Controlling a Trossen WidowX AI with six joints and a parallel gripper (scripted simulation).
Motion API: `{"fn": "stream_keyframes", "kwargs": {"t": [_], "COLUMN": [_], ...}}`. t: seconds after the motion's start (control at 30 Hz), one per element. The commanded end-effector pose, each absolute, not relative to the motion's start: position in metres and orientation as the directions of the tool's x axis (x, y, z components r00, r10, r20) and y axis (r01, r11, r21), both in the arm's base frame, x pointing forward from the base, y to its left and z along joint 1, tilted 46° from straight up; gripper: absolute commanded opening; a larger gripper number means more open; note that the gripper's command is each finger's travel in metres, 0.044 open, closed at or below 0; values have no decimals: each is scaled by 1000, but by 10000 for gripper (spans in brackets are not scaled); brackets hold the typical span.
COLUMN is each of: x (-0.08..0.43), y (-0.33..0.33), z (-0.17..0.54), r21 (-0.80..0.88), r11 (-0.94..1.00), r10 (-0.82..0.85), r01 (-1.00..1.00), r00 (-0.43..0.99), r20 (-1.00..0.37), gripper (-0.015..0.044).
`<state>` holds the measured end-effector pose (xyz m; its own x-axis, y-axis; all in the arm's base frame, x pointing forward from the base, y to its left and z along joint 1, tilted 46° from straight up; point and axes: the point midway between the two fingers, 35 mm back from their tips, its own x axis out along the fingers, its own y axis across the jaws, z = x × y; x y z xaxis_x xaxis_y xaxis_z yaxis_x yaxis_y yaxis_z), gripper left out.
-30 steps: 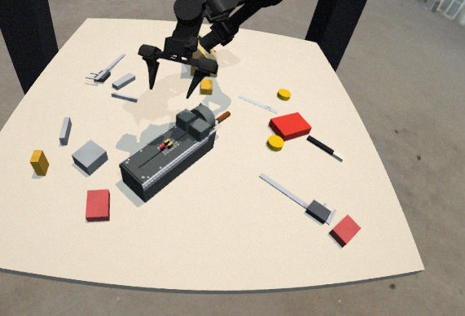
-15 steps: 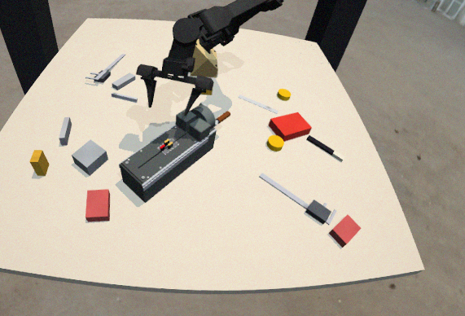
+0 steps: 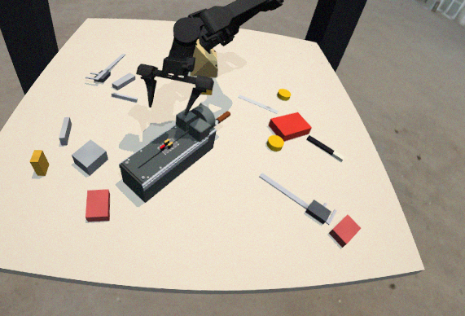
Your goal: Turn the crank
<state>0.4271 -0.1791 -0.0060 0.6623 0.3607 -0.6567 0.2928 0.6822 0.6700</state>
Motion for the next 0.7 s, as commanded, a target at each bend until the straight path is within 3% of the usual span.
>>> {"fn": "stream_keyframes", "kwargs": {"t": [0.0, 0.3, 0.67], "x": [426, 422, 418], "y": [-186, -214, -164], "z": [-1, 31, 77], "r21": [668, 667, 614], "r11": [682, 684, 603], "r10": [357, 357, 264], "r01": [298, 296, 510], "r00": [661, 662, 598], "r20": [-660, -659, -756], "gripper": [440, 440, 440]}}
